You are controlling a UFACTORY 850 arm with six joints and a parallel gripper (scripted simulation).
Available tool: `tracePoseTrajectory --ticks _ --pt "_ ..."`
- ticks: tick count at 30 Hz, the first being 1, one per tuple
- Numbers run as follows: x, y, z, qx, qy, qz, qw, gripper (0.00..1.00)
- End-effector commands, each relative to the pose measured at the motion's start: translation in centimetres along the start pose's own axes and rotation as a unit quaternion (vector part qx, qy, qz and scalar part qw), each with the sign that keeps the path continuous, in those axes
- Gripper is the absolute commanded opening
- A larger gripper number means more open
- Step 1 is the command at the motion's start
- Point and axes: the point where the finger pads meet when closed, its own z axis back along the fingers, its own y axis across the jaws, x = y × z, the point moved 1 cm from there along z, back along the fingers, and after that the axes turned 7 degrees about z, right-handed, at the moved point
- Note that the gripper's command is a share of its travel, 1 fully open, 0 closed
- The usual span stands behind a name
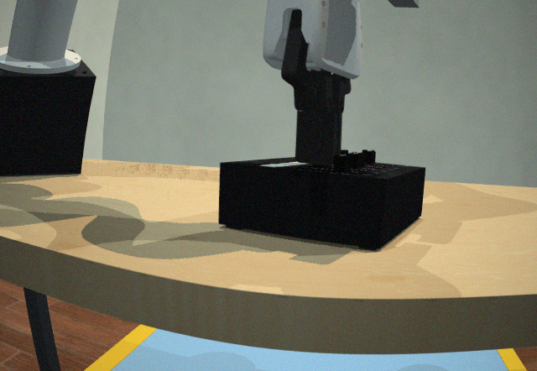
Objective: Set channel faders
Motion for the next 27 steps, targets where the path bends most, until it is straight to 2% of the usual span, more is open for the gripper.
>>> tracePoseTrajectory --ticks 1,20,27 --pt "-0.1 0.0 0.0 0.000 0.001 0.000 1.000 0.00" --pt "0.5 -0.1 0.1 0.000 0.001 0.000 1.000 0.00" --pt "0.5 -0.1 1.4 0.000 0.001 0.000 1.000 0.00"
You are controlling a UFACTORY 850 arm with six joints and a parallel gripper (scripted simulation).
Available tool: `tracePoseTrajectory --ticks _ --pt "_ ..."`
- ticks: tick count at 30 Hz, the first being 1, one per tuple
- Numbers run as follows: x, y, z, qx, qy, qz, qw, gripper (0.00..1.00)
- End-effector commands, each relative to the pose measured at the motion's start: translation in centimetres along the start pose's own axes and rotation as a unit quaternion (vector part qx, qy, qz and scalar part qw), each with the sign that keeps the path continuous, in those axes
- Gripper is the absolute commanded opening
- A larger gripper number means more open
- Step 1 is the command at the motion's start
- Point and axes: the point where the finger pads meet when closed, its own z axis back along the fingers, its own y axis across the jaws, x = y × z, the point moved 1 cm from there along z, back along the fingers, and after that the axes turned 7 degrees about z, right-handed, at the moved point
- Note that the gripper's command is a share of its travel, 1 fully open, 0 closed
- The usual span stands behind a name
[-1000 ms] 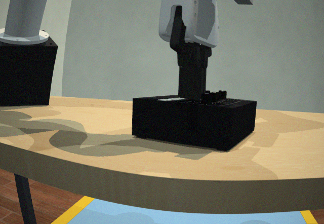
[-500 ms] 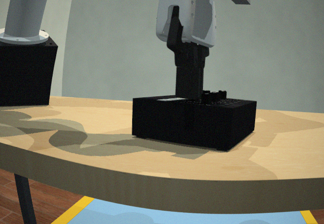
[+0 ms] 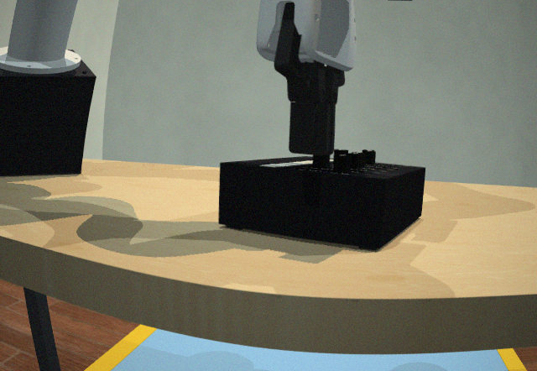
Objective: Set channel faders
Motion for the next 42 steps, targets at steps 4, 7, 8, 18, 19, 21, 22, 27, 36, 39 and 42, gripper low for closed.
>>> tracePoseTrajectory --ticks 4,7,8,18,19,21,22,27,36,39,42 --pt "-0.1 0.0 1.3 0.001 0.000 0.000 1.000 0.00" --pt "-0.1 0.0 2.2 0.001 0.000 0.000 1.000 0.00" --pt "-0.1 0.0 2.5 0.001 0.000 0.000 1.000 0.00" --pt "-0.1 0.0 3.4 0.001 0.000 0.000 1.000 0.00" --pt "-0.1 0.0 3.4 0.001 0.000 0.000 1.000 0.00" --pt "-0.1 0.0 3.4 0.001 0.000 0.000 1.000 0.00" --pt "-0.1 0.0 3.4 0.001 0.000 0.000 1.000 0.00" --pt "-0.1 0.0 3.4 0.001 0.000 0.000 1.000 0.00" --pt "1.7 -2.0 3.2 0.001 -0.001 0.000 1.000 0.00" --pt "2.2 -2.5 3.1 0.001 -0.001 0.000 1.000 0.00" --pt "2.2 -2.5 3.1 0.001 -0.001 0.000 1.000 0.00"
